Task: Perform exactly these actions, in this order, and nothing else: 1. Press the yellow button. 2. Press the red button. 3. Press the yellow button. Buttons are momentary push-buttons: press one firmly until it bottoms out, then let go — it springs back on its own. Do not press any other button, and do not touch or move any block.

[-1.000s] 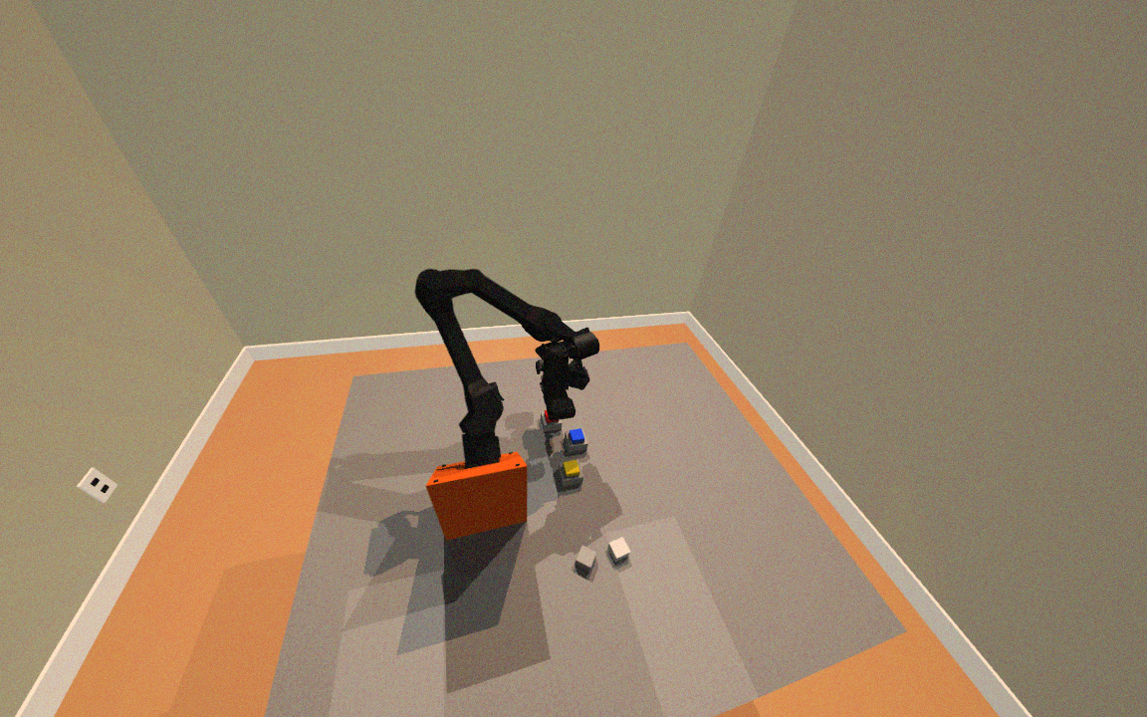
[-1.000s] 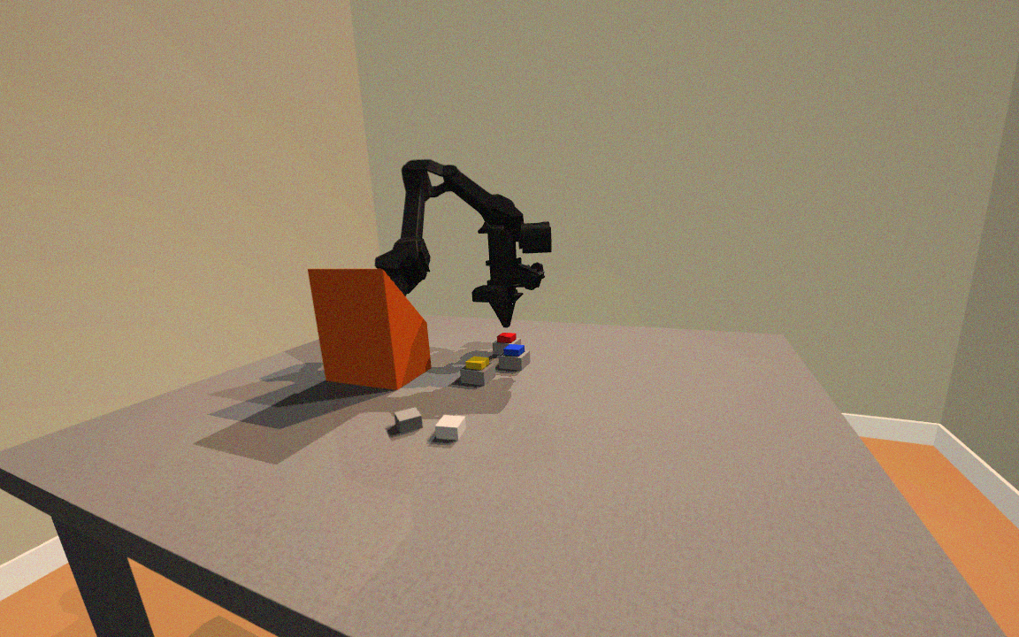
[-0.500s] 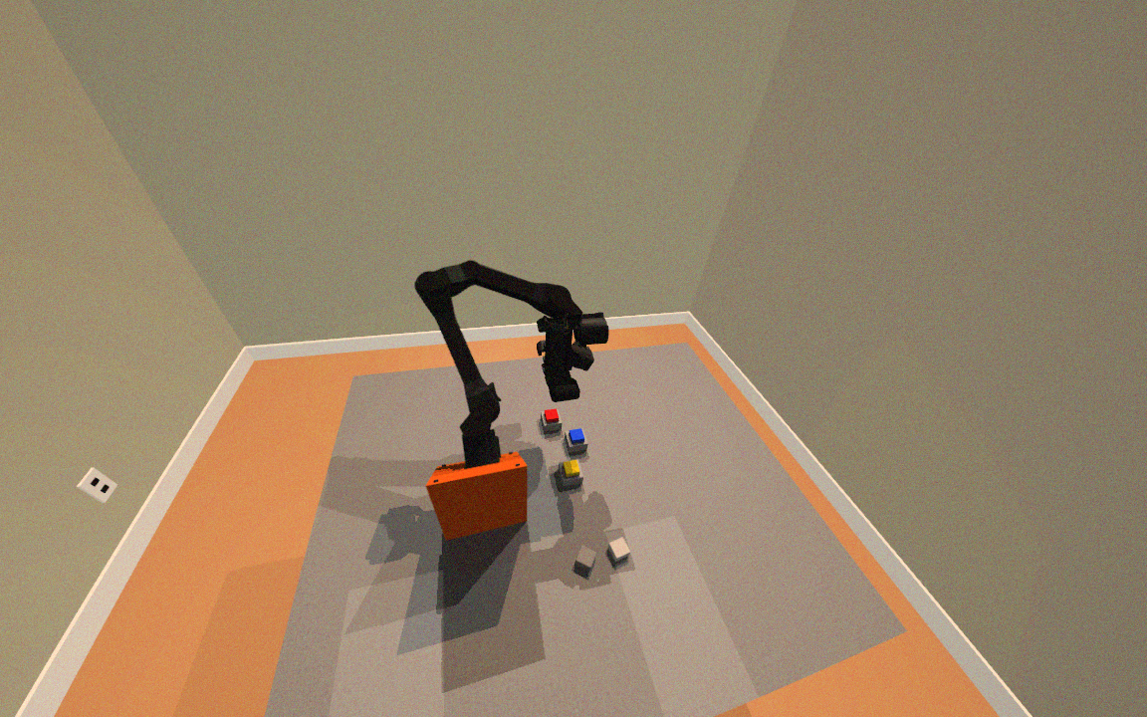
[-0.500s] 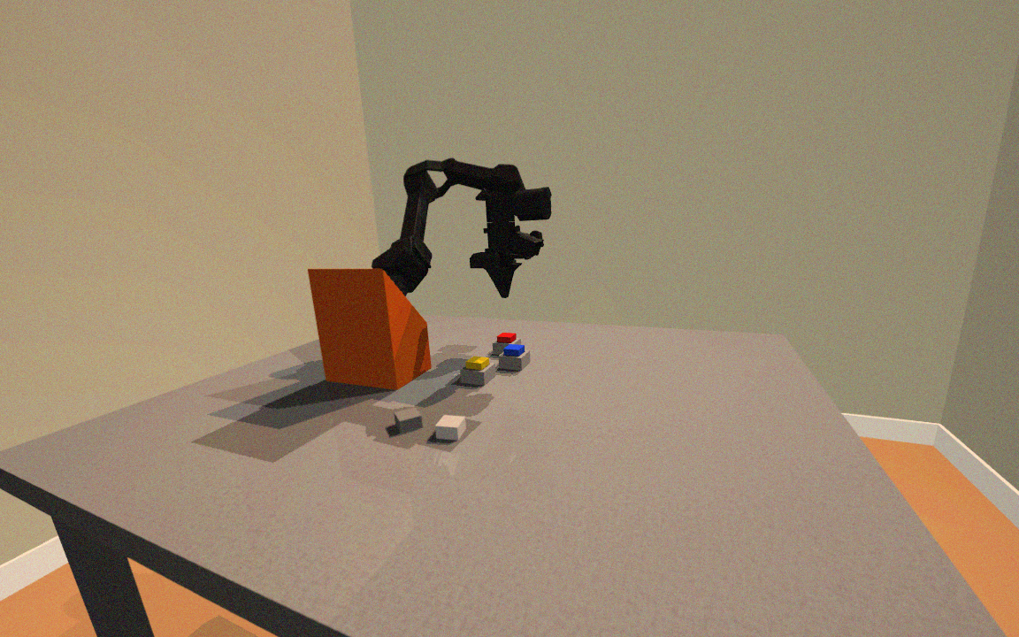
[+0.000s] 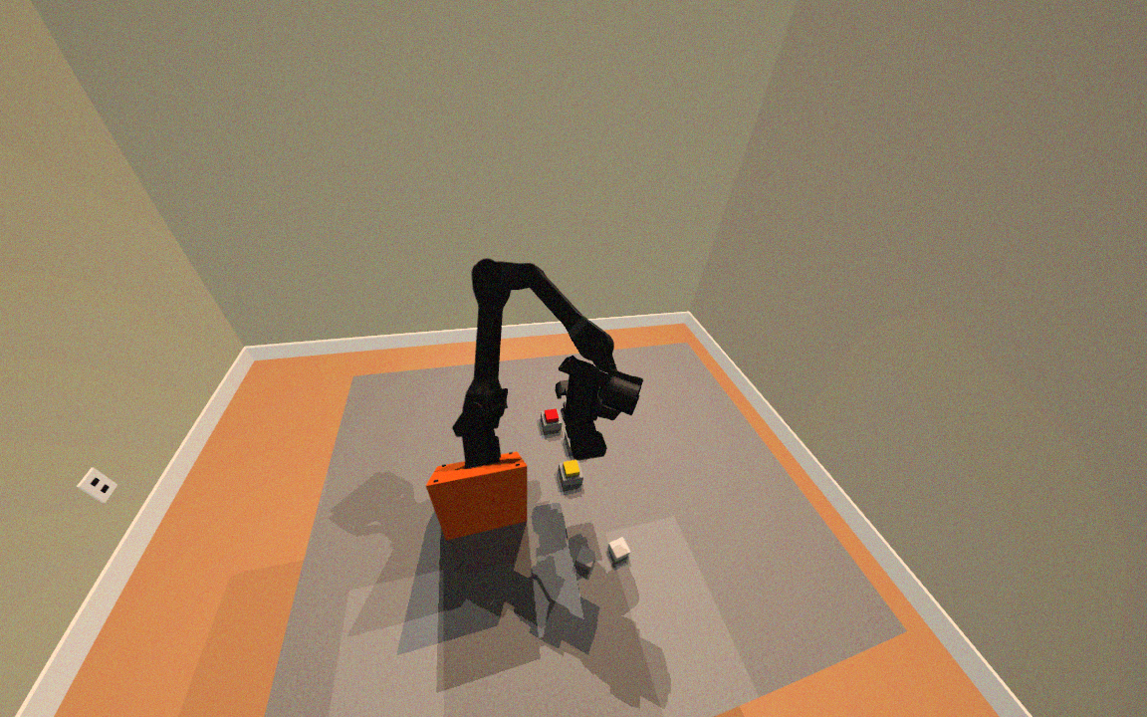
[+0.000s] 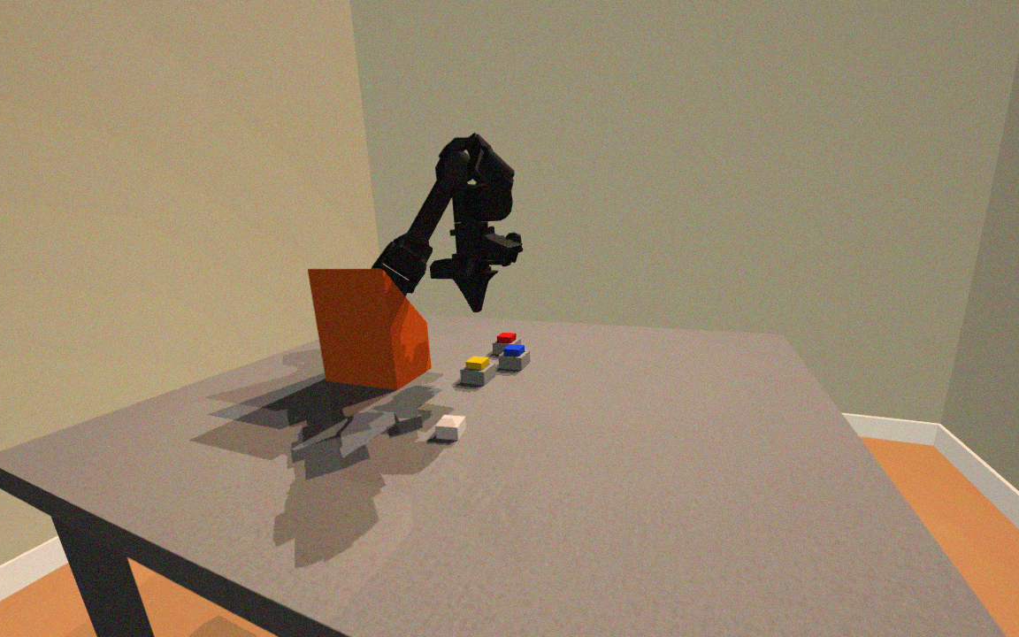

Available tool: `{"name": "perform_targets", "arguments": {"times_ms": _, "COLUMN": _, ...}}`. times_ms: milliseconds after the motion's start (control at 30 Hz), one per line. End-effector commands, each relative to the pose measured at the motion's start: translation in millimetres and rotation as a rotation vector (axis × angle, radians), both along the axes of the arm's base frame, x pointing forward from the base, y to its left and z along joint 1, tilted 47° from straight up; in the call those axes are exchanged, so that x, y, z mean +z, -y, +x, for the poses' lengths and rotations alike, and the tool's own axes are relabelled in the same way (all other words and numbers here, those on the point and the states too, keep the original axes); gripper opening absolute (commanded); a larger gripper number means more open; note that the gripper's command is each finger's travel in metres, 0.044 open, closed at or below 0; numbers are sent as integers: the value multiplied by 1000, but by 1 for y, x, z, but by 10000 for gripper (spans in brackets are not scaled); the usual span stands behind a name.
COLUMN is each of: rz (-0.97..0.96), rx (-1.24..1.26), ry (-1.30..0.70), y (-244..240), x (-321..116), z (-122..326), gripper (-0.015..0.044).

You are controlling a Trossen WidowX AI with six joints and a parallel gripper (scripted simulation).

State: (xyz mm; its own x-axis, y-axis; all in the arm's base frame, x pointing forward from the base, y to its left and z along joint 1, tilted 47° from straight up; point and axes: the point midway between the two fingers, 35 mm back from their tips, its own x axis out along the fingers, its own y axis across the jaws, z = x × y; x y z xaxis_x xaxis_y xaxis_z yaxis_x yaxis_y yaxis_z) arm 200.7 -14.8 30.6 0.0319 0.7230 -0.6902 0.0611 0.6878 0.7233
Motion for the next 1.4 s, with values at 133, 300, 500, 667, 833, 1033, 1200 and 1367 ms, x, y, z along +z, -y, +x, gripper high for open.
{"name": "perform_targets", "arguments": {"times_ms": 133, "rz": -2, "rx": 14, "ry": 11, "y": -23, "x": -35, "z": 0, "gripper": 20}}
{"name": "perform_targets", "arguments": {"times_ms": 300, "rz": 3, "rx": 15, "ry": 12, "y": -40, "x": -49, "z": -1, "gripper": 20}}
{"name": "perform_targets", "arguments": {"times_ms": 500, "rz": 2, "rx": 15, "ry": 12, "y": -43, "x": -52, "z": -1, "gripper": 20}}
{"name": "perform_targets", "arguments": {"times_ms": 667, "rz": 2, "rx": 15, "ry": 12, "y": -49, "x": -58, "z": -1, "gripper": 20}}
{"name": "perform_targets", "arguments": {"times_ms": 833, "rz": 2, "rx": 15, "ry": 12, "y": -55, "x": -63, "z": 0, "gripper": 20}}
{"name": "perform_targets", "arguments": {"times_ms": 1033, "rz": 4, "rx": 15, "ry": 12, "y": -62, "x": -70, "z": -1, "gripper": 20}}
{"name": "perform_targets", "arguments": {"times_ms": 1200, "rz": 5, "rx": 15, "ry": 12, "y": -65, "x": -72, "z": -1, "gripper": 20}}
{"name": "perform_targets", "arguments": {"times_ms": 1367, "rz": 5, "rx": 15, "ry": 12, "y": -65, "x": -72, "z": -1, "gripper": 20}}
